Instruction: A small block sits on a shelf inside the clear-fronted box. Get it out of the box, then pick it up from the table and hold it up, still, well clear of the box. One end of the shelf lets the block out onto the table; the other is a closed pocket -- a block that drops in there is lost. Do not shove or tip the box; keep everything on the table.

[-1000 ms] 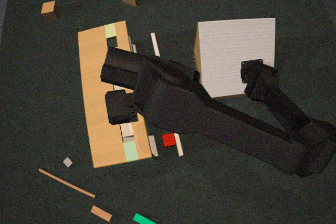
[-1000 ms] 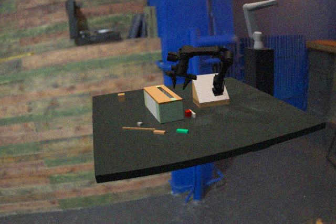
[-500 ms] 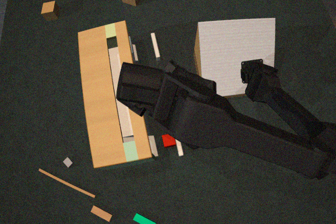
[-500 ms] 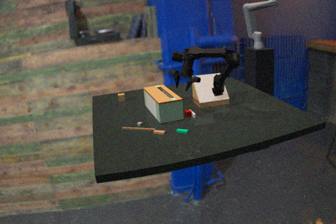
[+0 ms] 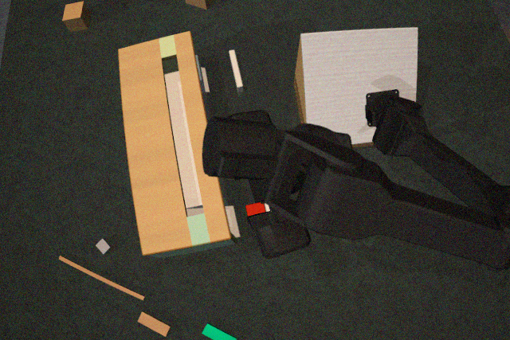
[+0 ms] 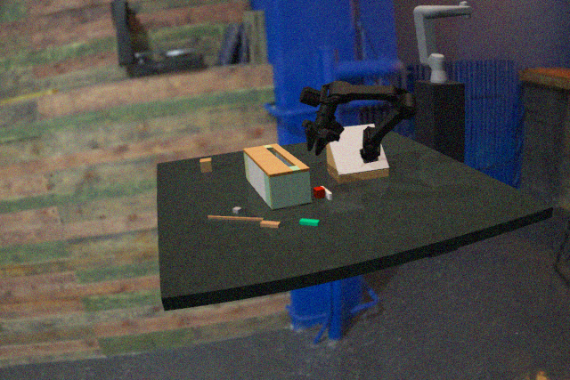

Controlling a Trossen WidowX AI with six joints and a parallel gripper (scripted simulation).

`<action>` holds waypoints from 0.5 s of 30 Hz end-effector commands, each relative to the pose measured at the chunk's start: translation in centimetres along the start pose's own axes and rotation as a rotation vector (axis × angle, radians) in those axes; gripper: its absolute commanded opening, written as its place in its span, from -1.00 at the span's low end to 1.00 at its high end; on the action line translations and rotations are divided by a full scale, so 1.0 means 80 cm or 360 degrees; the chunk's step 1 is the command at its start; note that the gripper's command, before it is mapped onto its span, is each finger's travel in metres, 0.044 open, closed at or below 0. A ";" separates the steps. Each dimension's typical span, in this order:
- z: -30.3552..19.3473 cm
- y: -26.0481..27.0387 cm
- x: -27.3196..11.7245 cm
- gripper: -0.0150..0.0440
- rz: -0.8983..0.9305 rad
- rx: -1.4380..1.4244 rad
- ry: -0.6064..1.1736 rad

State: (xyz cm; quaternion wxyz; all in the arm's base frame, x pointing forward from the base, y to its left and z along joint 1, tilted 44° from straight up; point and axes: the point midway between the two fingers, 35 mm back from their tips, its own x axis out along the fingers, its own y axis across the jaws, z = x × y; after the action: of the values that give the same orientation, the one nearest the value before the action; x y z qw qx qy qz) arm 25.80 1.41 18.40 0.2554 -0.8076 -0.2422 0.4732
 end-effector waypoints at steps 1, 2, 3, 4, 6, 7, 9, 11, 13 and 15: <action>0.003 -0.006 -0.001 0.47 -0.0015 0.0147 0.0023; 0.003 -0.006 -0.001 0.47 -0.0015 0.0147 0.0023; 0.003 -0.006 -0.001 0.47 -0.0015 0.0147 0.0023; 0.003 -0.006 -0.001 0.47 -0.0015 0.0147 0.0023; 0.003 -0.006 -0.001 0.47 -0.0015 0.0126 0.0023; 0.003 -0.006 0.000 0.47 -0.0014 0.0063 0.0021; 0.004 -0.005 0.004 0.47 -0.0010 -0.0188 0.0017; 0.006 -0.005 0.008 0.47 -0.0005 -0.0526 0.0011; 0.008 -0.005 0.013 0.47 -0.0002 -0.0865 0.0004; 0.009 -0.004 0.018 0.47 -0.0001 -0.1203 -0.0003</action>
State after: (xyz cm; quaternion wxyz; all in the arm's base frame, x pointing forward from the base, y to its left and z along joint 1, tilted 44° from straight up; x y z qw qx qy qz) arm 25.71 2.27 18.15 0.1110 -0.8412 -0.3248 0.4178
